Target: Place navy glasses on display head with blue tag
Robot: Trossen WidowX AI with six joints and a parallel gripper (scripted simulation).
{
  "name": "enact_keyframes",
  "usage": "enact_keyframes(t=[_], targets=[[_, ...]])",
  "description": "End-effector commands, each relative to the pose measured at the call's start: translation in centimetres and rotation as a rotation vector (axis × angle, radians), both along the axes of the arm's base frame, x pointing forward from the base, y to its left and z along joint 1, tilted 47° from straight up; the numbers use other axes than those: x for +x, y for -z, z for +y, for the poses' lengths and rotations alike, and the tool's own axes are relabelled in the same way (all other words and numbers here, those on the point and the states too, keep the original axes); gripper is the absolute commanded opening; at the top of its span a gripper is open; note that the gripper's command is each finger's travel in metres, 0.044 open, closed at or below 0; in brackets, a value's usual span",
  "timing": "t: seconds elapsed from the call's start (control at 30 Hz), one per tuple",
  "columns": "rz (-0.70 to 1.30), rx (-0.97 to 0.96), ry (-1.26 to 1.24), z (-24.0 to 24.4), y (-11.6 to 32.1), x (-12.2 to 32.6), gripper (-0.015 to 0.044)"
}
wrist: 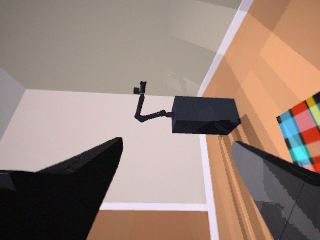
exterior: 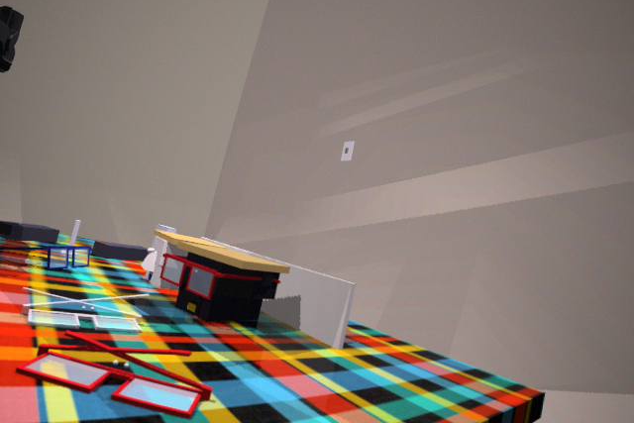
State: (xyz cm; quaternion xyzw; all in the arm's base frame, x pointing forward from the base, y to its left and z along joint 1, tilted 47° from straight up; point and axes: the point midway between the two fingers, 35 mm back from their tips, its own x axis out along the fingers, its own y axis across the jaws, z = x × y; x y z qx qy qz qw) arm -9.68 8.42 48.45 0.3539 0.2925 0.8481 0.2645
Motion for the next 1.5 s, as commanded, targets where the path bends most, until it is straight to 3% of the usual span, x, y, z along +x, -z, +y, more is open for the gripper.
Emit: enact_keyframes(t=[0.0,0.23,0.37,0.53,0.77,0.97,1.2,1.47], targets=[[0.0,0.0,0.0,0.0,0.0,0.0,0.0426],[0.0,0.0,0.0,0.0,0.0,0.0,0.044],[-0.027,-0.007,0.081,1.9,0.3,1.0,0.0335],[-0.134,-0.051,0.352,7.7,1.8,5.7,0.0204],[-0.318,-0.171,0.705,13.2,5.6,14.8,0.02],[-0.486,-0.327,0.943,14.6,10.1,23.4,0.02],[-0.653,-0.56,1.115,12.4,16.6,32.7,0.02],[-0.731,-0.868,1.175,5.5,25.6,40.3,0.02]])
